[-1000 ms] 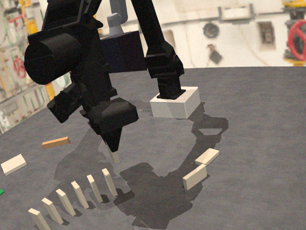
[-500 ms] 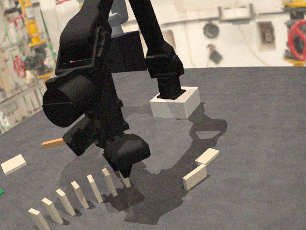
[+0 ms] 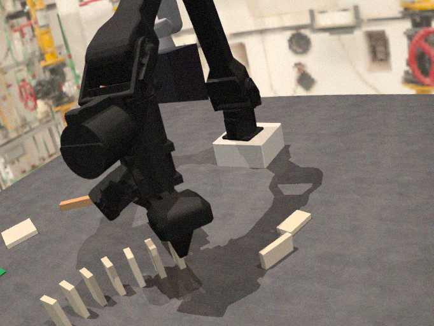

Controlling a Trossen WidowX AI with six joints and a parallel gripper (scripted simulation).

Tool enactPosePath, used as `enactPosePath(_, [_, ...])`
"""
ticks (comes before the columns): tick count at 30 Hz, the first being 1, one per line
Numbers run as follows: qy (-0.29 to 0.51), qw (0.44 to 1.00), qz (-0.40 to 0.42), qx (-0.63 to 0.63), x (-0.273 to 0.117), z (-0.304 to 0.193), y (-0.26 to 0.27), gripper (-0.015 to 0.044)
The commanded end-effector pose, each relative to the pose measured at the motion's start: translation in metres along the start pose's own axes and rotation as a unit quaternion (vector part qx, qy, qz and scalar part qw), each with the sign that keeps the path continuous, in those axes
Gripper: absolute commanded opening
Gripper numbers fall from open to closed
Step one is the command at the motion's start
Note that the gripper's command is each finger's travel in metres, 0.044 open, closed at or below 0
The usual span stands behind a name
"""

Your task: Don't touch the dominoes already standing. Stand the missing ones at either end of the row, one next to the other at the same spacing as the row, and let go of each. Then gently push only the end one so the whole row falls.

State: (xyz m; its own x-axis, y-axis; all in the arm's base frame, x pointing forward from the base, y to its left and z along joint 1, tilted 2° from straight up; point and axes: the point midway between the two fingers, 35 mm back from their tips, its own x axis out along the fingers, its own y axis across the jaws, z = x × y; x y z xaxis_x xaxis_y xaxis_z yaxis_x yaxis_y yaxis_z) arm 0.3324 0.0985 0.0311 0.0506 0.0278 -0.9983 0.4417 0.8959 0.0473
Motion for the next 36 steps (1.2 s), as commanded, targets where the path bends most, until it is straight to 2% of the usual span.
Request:
enactPosePath(1, [0.0, 1.0, 0.002, 0.002, 0.0, 0.0, 0.001, 0.0343])
enactPosePath(5, [0.0, 1.0, 0.002, 0.002, 0.0, 0.0, 0.001, 0.044])
enactPosePath(9, [0.0, 1.0, 0.002, 0.001, -0.01, 0.002, 0.002, 0.044])
enactPosePath(16, [0.0, 1.0, 0.0, 0.0, -0.12, 0.002, 0.001, 0.044])
enactPosePath(18, [0.0, 1.0, 0.0, 0.0, -0.131, 0.0, 0.0, 0.044])
enactPosePath(25, [0.001, 1.0, 0.001, -0.009, -0.126, -0.007, 0.005, 0.044])
enactPosePath(30, [0.007, 0.997, 0.007, -0.078, -0.088, -0.07, 0.034, 0.044])
enactPosePath(36, [0.006, 0.99, 0.005, -0.142, -0.052, -0.145, 0.045, 0.044])
